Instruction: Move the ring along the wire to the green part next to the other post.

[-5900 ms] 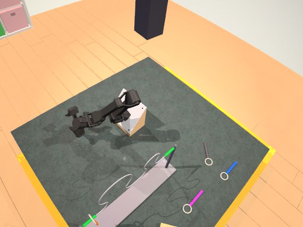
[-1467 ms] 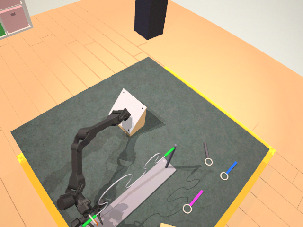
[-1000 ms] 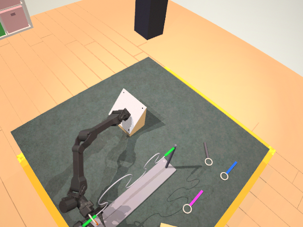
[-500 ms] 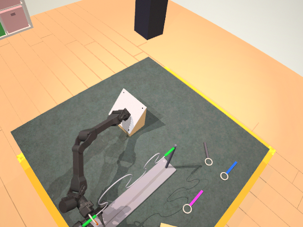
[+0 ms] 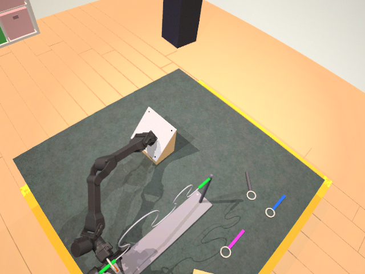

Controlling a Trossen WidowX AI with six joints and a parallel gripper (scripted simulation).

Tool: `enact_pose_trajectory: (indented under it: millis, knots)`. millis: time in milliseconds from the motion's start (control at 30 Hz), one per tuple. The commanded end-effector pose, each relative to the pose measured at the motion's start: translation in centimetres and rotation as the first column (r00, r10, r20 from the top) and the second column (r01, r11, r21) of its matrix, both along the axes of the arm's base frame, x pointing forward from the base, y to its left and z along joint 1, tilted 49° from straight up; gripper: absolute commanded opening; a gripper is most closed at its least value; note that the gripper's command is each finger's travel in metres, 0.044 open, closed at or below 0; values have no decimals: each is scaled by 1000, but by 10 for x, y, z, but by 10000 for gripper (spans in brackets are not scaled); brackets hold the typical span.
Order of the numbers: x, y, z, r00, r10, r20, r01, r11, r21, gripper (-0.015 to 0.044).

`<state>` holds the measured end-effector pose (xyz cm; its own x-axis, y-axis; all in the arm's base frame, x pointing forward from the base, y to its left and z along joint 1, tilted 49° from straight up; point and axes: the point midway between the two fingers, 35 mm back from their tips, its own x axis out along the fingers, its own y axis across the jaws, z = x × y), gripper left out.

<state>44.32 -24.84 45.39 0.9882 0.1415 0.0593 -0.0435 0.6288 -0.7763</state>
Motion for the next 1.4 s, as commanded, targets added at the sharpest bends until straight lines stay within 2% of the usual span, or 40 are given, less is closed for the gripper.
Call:
enact_pose_trajectory:
  millis: [0, 167, 1367]
  knots:
    - [0, 0, 0, 1000, 0, 0, 0, 1000, 0, -24]
    - [0, 0, 0, 1000, 0, 0, 0, 1000, 0, -150]
    - [-2, 12, 8, 1000, -2, 5, 2, 1000, -3, -150]
